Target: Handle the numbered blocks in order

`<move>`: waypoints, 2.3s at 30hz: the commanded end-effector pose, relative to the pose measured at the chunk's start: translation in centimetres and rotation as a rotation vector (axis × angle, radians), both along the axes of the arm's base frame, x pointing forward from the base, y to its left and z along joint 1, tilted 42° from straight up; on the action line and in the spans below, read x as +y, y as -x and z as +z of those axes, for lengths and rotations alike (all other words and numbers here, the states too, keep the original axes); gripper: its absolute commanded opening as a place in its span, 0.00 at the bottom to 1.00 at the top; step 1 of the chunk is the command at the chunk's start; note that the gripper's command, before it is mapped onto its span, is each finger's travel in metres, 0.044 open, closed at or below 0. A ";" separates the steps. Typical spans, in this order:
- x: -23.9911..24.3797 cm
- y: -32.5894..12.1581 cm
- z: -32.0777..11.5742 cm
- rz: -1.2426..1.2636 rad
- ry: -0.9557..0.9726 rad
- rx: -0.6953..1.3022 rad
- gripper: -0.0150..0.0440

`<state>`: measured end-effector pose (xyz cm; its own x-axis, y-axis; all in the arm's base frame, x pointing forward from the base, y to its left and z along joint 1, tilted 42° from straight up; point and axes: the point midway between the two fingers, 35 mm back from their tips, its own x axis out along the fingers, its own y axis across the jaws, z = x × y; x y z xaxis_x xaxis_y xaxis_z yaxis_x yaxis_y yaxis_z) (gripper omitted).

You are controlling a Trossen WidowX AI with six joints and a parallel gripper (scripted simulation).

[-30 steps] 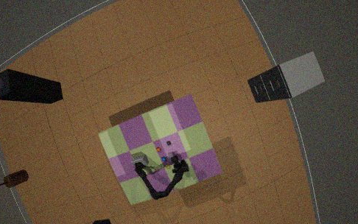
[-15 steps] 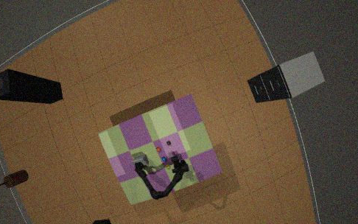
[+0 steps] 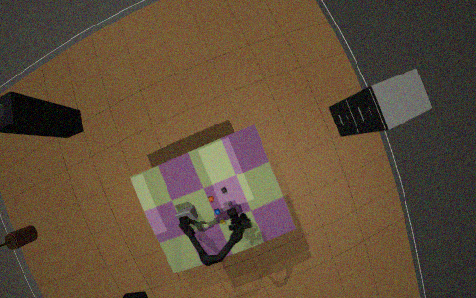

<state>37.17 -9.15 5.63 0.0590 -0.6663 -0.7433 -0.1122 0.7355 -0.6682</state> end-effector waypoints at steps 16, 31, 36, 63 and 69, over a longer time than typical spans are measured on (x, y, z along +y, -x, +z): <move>0.3 -0.1 0.4 0.002 0.004 -0.007 0.46; -0.5 -0.2 -0.5 0.002 0.004 -0.007 0.46; -0.5 -0.2 -0.5 0.002 0.004 -0.007 0.55; 6.6 0.4 7.2 0.002 -0.001 -0.005 0.67; 7.3 0.6 8.0 0.002 -0.001 -0.005 0.46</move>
